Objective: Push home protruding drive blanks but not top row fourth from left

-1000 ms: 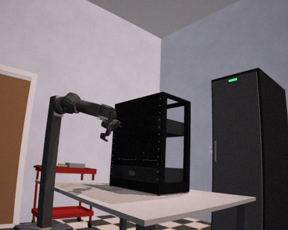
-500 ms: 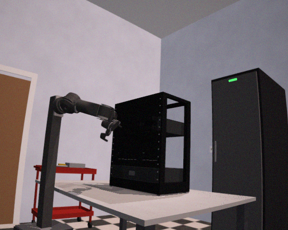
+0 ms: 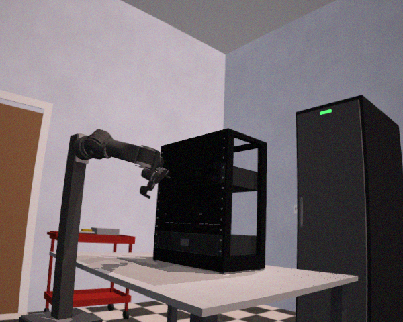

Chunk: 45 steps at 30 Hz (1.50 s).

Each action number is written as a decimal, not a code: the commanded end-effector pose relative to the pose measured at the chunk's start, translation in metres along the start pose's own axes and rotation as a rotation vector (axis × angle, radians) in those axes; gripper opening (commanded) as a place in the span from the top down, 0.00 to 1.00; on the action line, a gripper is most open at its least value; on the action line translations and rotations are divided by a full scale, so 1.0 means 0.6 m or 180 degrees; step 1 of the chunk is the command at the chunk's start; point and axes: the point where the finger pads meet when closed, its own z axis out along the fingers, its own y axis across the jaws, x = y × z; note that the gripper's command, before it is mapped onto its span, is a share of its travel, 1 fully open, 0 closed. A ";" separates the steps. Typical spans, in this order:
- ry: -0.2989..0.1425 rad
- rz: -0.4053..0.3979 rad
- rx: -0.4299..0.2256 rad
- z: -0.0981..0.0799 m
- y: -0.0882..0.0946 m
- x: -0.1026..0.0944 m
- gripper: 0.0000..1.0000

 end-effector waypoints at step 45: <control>0.0677 -0.0881 -0.0719 -0.070 -0.004 0.161 0.00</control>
